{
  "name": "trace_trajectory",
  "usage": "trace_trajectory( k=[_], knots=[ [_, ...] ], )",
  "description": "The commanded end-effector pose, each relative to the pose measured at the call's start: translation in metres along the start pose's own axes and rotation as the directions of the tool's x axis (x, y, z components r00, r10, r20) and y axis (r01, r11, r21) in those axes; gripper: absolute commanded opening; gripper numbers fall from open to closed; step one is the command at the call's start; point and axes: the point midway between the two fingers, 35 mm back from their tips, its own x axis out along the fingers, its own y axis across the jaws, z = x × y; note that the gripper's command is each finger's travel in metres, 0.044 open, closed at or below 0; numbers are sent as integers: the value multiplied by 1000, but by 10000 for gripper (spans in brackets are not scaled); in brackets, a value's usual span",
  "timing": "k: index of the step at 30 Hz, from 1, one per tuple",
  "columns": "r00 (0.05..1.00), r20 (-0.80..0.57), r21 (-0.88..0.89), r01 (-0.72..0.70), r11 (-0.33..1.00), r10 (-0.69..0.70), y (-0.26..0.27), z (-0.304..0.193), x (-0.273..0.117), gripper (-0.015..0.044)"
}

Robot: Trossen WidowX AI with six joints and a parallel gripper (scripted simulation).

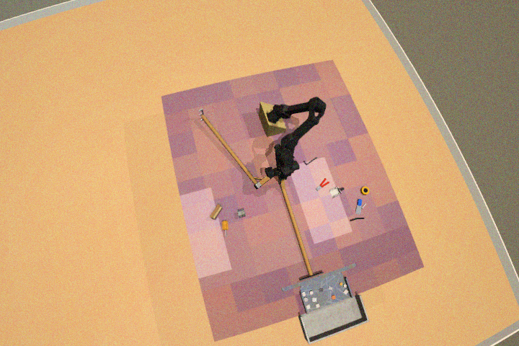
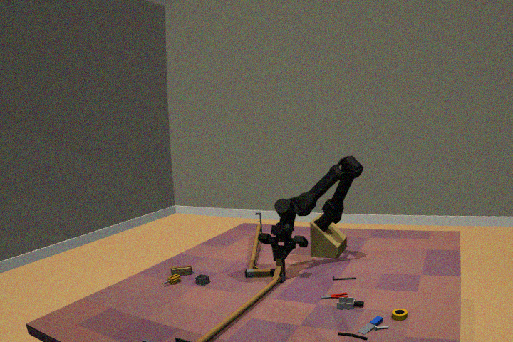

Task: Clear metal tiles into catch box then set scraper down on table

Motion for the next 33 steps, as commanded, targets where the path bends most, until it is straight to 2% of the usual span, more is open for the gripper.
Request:
trace_trajectory(
  k=[1, 33],
  knots=[
    [1000, 14, 0, 8, 1000, -8, -1, 12, 4, 0],
    [1000, 16, 3, 10, 1000, -10, 5, 47, 30, 0]
  ],
)
